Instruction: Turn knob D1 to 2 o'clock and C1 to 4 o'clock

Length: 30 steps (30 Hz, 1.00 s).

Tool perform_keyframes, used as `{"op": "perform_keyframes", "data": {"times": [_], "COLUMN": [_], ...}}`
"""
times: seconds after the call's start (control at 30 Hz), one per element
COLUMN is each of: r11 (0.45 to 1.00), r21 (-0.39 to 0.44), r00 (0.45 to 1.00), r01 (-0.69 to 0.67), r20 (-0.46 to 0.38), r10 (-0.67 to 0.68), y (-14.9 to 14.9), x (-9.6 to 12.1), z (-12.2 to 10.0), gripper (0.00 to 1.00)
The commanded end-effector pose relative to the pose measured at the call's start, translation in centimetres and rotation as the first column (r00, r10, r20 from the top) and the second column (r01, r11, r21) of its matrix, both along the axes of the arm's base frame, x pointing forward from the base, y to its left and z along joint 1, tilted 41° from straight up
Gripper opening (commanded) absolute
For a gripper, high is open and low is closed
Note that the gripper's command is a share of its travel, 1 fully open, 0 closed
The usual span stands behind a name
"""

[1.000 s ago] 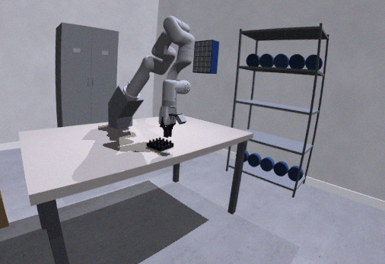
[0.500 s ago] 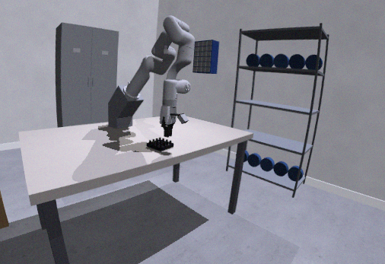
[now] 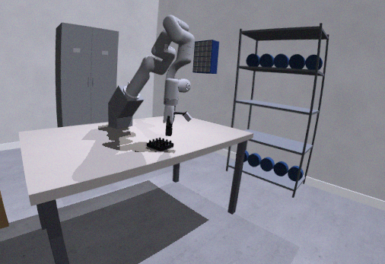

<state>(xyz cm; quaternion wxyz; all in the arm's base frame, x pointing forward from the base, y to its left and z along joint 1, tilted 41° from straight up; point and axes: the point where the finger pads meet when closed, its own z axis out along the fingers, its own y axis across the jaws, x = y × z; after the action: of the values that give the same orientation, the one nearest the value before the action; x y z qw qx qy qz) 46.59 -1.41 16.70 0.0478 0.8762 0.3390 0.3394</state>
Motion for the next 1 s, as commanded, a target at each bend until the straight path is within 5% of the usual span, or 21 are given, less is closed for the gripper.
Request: {"op": "perform_keyframes", "data": {"times": [0.0, 0.67, 0.7, 0.97], "r11": [0.989, 0.810, 0.761, 0.615], "r21": [-0.096, -0.400, -0.446, -0.554], "r00": [0.992, 0.881, 0.851, 0.761], "r01": [-0.115, -0.429, -0.471, -0.562], "r20": [0.037, 0.013, -0.002, -0.054], "r10": [0.119, 0.473, 0.526, 0.647], "y": [0.2, 0.9, 1.0, 1.3], "x": [-0.1, -0.7, -0.8, -1.0], "z": [0.3, 0.8, 0.9, 1.1], "gripper": [0.19, 0.19, 0.19, 0.19]}}
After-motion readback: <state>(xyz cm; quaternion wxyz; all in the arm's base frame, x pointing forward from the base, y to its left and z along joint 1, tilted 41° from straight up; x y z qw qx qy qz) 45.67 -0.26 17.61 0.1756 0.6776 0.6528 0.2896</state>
